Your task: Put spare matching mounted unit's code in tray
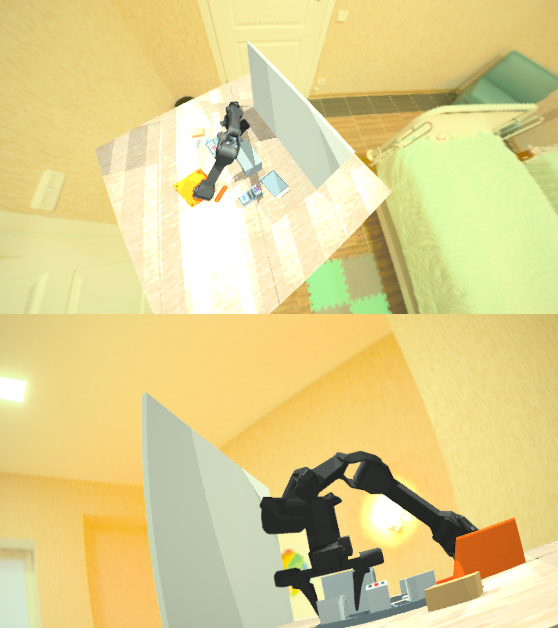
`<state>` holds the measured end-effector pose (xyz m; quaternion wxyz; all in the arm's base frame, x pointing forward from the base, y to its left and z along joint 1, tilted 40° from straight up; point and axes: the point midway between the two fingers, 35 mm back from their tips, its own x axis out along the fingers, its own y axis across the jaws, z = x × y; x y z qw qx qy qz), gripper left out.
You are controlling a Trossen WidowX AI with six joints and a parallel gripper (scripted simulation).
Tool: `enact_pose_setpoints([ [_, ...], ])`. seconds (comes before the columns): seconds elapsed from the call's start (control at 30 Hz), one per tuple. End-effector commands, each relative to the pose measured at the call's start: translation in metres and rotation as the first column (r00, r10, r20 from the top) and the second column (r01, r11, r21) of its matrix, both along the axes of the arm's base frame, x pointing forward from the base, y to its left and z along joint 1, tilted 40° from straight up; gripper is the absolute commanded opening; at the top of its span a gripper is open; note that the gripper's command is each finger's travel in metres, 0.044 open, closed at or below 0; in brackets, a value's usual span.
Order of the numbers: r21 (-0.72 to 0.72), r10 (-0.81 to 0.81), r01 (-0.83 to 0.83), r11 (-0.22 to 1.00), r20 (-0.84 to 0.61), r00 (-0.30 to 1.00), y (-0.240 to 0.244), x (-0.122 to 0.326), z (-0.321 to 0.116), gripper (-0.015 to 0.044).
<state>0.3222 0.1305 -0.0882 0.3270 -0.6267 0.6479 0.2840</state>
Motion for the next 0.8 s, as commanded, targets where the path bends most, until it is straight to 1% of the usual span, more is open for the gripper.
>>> enact_pose_setpoints([
  [0.0, 0.000, 0.000, 0.000, 1.000, 0.000, 1.000, 0.0000, 0.0000, 0.0000, 0.0274],
  [0.13, 0.000, 0.000, 0.000, 1.000, 0.000, 1.000, 0.0000, 0.0000, 0.0000, 0.0169],
  [0.37, 0.000, 0.000, 0.000, 1.000, 0.000, 1.000, 0.0000, 0.0000, 0.0000, 0.0122],
  [0.5, 0.000, 0.000, 0.000, 1.000, 0.000, 1.000, 0.0000, 0.0000, 0.0000, 0.0017],
  [0.53, 0.000, 0.000, 0.000, 1.000, 0.000, 1.000, 0.0000, 0.0000, 0.0000, 0.0000],
  [0.77, 0.000, 0.000, 0.000, 1.000, 0.000, 1.000, 0.0000, 0.0000, 0.0000, 0.0000],
])
